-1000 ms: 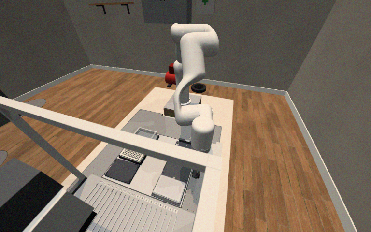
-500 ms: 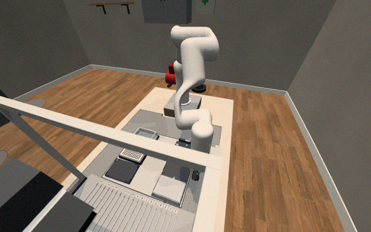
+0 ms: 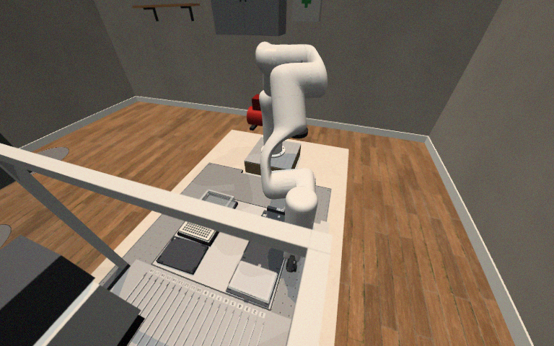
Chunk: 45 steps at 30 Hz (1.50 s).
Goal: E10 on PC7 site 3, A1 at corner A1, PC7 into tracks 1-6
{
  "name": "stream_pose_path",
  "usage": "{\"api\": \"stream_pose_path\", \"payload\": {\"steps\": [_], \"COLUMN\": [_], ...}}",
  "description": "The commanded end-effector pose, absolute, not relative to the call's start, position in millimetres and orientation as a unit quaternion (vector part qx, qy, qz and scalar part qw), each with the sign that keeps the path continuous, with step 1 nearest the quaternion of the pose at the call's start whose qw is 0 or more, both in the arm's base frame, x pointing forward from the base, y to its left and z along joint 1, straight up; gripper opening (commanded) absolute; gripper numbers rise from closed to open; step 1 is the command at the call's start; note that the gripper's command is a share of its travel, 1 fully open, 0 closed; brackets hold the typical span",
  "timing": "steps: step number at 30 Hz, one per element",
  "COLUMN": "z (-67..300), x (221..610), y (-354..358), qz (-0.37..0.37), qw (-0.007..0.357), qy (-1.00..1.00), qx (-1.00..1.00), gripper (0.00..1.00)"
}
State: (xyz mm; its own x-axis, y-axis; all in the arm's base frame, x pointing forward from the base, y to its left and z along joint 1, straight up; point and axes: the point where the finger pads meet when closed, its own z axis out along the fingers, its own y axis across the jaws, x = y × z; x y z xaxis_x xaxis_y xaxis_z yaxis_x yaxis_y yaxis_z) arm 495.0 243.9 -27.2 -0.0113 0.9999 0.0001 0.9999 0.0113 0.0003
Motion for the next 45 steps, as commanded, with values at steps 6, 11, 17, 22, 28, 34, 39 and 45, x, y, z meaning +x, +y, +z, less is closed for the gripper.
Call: {"api": "stream_pose_path", "payload": {"steps": [6, 11, 17, 22, 28, 34, 39, 45], "z": [-26, -28, -32, -35, -38, -42, -45, -46], "x": [497, 497, 497, 497, 497, 497, 497, 497], "y": [245, 245, 245, 245, 245, 245, 245, 245], "qz": [0.003, 0.003, 0.003, 0.003, 0.003, 0.003, 0.003, 0.003], "qw": [0.001, 0.001, 0.001, 0.001, 0.001, 0.001, 0.001, 0.001], "qy": [0.711, 0.711, 0.711, 0.711, 0.711, 0.711, 0.711, 0.711], "qx": [0.703, 0.703, 0.703, 0.703, 0.703, 0.703, 0.703, 0.703], "gripper": [1.0, 1.0, 1.0, 1.0, 1.0, 1.0, 1.0, 1.0]}}
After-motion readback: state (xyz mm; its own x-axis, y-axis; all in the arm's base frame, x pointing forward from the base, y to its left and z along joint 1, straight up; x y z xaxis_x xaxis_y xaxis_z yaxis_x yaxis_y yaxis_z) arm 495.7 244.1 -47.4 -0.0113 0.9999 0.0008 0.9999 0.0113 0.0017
